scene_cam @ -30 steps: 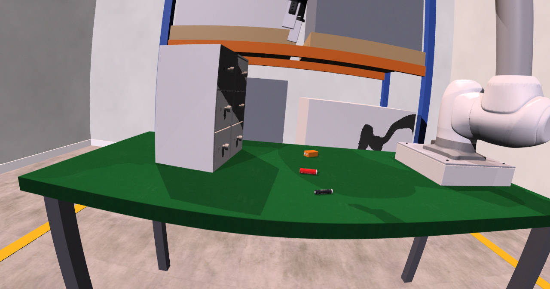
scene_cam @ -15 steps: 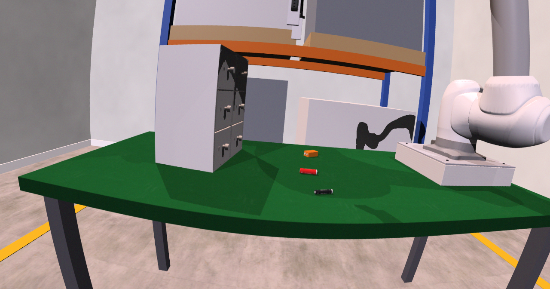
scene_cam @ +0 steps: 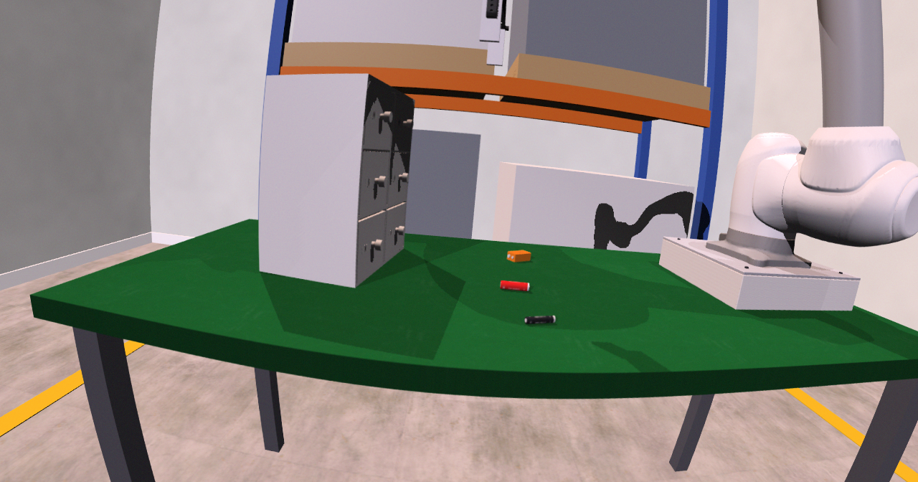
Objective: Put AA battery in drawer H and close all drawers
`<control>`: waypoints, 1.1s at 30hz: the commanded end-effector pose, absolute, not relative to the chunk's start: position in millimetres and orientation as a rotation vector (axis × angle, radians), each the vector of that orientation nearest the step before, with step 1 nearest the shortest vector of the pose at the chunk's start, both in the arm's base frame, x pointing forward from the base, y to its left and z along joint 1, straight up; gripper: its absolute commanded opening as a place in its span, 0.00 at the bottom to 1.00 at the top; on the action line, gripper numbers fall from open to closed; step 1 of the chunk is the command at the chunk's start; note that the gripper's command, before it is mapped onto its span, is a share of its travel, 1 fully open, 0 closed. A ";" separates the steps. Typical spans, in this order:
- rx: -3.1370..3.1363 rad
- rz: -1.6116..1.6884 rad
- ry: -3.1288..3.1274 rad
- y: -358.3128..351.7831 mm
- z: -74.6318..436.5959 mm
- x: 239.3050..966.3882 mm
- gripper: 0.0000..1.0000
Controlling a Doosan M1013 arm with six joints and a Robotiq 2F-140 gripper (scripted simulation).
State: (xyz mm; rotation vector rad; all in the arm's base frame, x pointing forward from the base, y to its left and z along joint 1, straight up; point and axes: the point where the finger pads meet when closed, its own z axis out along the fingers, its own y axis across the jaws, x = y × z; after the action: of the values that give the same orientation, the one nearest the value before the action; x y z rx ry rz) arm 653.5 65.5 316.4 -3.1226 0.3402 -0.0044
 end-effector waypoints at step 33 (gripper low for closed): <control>-3.112 -0.553 0.339 42.6 300.4 615.3 1.00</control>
State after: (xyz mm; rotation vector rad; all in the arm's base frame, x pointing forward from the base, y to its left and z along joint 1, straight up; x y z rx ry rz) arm 605.3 45.2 311.0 -3.1252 0.3367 -0.3545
